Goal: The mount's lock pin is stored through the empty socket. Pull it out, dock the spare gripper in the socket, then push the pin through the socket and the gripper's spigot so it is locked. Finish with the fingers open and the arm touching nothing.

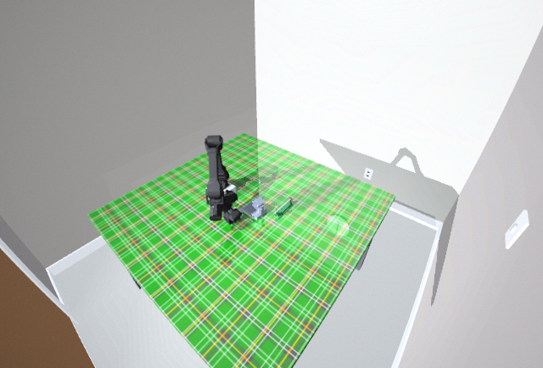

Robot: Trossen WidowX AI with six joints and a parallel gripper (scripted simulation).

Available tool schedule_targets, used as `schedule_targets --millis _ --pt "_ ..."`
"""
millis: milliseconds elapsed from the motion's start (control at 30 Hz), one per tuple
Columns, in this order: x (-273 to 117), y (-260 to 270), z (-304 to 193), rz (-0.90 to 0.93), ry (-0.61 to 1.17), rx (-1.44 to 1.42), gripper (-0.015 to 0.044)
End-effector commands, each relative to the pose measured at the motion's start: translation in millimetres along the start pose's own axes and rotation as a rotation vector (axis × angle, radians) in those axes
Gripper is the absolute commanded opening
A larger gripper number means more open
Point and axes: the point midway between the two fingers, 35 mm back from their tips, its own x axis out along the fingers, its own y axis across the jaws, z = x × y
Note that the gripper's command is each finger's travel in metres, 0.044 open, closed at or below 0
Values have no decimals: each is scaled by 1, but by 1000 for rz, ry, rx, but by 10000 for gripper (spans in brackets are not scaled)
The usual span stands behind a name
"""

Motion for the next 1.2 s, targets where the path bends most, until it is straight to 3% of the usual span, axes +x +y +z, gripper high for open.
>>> schedule_targets --millis 0,367,567,833,1100,1167 --pt "6 1 -1 1 -7 6 440" --pt "20 2 -7 1 -7 6 440" --pt "20 2 -7 1 -7 6 282" --pt "20 2 -7 1 -7 6 229" --pt "-2 -1 2 1 -7 6 19" --pt "-12 -2 7 0 -7 6 0"
